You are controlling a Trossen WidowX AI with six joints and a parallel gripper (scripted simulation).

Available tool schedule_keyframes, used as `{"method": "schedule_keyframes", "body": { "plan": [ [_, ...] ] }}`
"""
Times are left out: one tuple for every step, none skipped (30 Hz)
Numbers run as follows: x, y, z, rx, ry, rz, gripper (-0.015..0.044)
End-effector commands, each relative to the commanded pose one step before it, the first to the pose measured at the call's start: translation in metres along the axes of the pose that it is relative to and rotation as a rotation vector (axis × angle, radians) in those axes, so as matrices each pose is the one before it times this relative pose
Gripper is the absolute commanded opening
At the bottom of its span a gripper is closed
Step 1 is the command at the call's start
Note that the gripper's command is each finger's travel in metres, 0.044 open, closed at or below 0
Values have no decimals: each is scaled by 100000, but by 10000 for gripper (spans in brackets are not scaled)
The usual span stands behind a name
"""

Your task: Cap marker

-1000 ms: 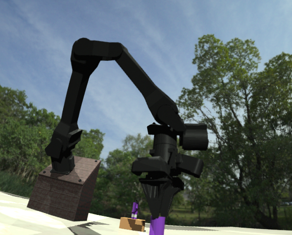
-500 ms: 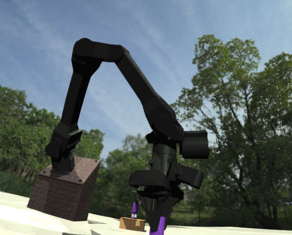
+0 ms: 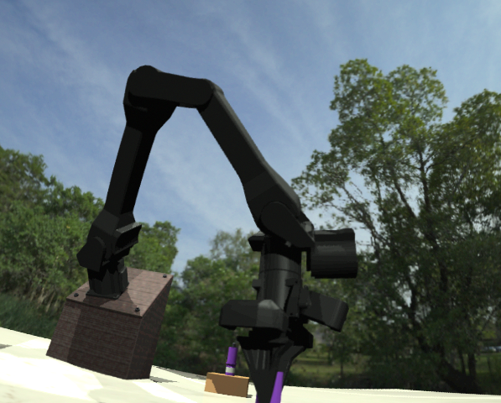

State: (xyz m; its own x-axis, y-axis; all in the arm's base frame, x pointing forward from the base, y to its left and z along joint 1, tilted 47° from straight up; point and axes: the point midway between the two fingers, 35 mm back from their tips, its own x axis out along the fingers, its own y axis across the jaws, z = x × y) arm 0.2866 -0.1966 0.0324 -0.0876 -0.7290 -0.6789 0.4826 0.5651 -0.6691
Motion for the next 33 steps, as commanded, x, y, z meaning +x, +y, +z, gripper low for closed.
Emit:
{"method": "schedule_keyframes", "body": {
  "plan": [
    [69, -10, -120, -690, 225, 196, 83],
    [-44, 4, 5, 1, 3, 9, 57],
    [-133, 13, 14, 3, 10, 27, 31],
    [-223, 20, 22, 5, 16, 43, 5],
    [-269, 23, 25, 5, 18, 47, 0],
    [-270, 21, 23, 5, 17, 43, 0],
    [-271, 18, 21, 4, 16, 39, 0],
    [-272, 16, 18, 4, 14, 35, 0],
    [-273, 14, 16, 3, 13, 31, 0],
    [-273, 12, 14, 3, 11, 26, 0],
    [-274, 10, 12, 2, 10, 22, 0],
    [-275, 8, 10, 1, 8, 18, 0],
    [-276, 5, 8, 1, 6, 14, 0],
    [-277, 3, 6, 1, 5, 10, 0],
    [-277, 1, 4, 0, 3, 6, 0],
    [-278, -1, 2, 0, 1, 2, 0],
    [-279, -4, 0, -1, -1, -2, 0],
    [-279, -6, -2, -1, -3, -6, 0],
    [-280, -8, -5, -2, -5, -10, 0],
    [-280, -11, -6, -2, -7, -14, 0],
    [-281, -13, -8, -2, -9, -18, 0],
    [-281, -16, -10, -3, -11, -22, 0],
    [-281, -18, -12, -3, -13, -26, 0],
    [-234, -17, -12, -3, -13, -24, 0],
    [-141, -11, -8, -2, -8, -16, 0],
    [-47, -4, -3, -1, -3, -6, 0],
    [0, 0, 0, 0, 0, 0, 0],
    [-8, 35, -10, -22, 0, 25, 0],
    [-24, 104, -30, -65, 0, 76, 0],
    [-40, 173, -50, -108, 0, 125, 0],
    [-56, 241, -72, -151, 1, 172, 0],
    [-72, 309, -95, -195, 2, 215, 0],
    [-88, 375, -119, -238, 5, 254, 0]
  ]
}}
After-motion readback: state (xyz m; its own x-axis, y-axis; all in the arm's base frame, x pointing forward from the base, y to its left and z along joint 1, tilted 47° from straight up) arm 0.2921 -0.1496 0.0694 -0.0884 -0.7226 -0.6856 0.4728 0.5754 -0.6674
